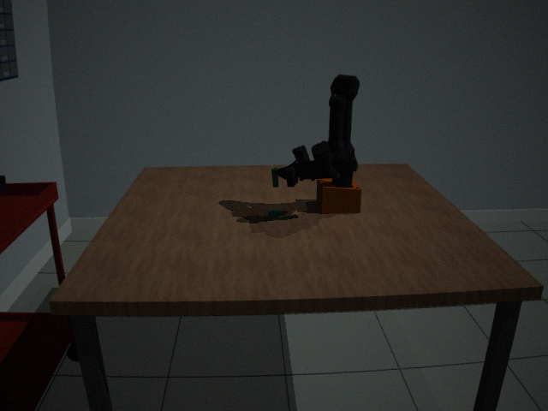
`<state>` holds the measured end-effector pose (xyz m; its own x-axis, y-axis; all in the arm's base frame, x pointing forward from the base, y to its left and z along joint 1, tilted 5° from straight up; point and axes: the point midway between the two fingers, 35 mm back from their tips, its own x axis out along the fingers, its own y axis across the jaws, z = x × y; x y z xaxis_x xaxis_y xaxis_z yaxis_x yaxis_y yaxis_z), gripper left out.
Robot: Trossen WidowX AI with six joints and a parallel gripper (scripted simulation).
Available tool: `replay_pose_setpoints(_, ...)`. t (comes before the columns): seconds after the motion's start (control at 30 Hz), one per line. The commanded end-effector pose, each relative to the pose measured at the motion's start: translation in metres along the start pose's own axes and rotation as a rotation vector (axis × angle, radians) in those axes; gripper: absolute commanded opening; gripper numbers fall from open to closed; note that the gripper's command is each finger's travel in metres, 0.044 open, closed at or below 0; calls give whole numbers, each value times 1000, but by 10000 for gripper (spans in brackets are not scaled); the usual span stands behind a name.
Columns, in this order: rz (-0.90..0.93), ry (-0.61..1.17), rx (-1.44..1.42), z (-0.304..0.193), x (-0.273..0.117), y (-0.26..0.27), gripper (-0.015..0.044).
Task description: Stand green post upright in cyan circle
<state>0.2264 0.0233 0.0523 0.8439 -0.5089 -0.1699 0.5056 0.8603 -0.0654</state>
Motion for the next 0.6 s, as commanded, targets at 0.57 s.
replay_pose_setpoints(0.57, -16, 8, 7, -27, 3, 5, 22)
